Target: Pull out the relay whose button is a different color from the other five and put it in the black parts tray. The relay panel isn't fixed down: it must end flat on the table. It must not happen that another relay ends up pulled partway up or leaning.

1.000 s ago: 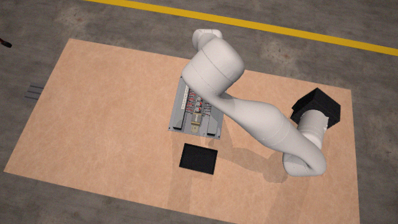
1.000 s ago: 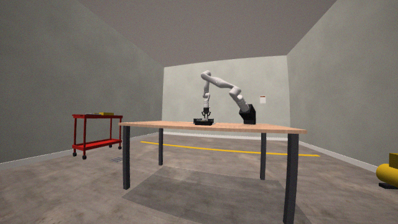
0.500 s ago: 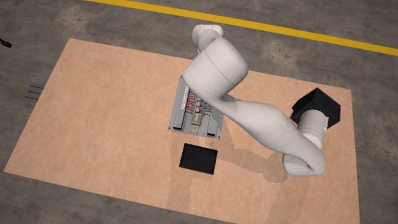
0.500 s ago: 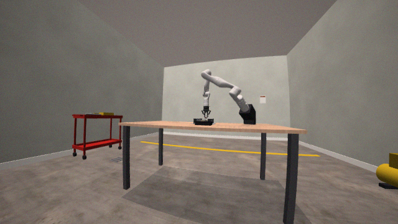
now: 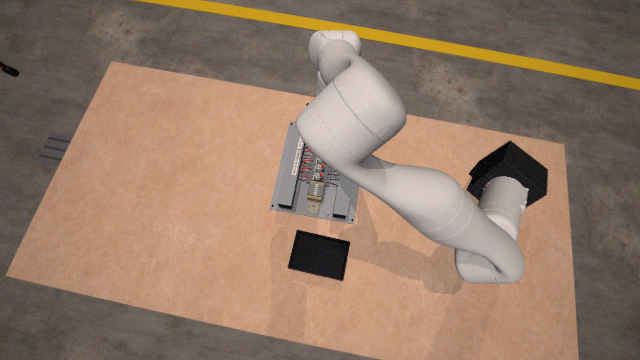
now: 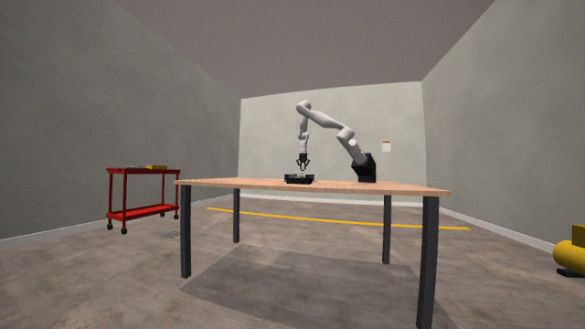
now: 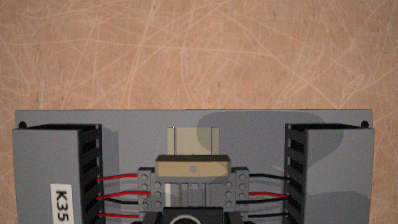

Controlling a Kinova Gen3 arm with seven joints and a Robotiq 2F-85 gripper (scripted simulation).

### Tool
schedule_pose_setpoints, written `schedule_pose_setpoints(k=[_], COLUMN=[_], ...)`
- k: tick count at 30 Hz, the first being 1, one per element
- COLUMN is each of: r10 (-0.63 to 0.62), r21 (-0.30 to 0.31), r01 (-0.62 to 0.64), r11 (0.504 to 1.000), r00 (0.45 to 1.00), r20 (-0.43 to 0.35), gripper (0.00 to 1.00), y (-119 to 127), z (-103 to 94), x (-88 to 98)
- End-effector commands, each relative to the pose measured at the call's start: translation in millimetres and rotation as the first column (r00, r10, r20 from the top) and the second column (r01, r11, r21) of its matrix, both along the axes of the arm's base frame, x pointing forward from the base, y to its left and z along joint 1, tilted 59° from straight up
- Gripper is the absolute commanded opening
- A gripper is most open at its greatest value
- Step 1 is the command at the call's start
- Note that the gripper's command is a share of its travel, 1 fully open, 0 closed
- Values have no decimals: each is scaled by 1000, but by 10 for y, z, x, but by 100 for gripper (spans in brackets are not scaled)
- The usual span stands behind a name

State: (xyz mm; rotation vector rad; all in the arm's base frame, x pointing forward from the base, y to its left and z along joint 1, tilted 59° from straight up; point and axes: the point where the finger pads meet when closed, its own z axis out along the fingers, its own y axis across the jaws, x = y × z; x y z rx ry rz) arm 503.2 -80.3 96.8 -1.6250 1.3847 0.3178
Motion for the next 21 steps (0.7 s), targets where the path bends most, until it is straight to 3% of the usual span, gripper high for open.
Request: schedule_pose_setpoints(k=[1, 21], r10=[-2, -2], r21=[-1, -1], r01=[2, 2], r11=[1000, 1000], r00=[1000, 1000], r20=[1, 1], gripper=[0, 0], y=[-43, -185], z=[24, 122], x=[-14, -77])
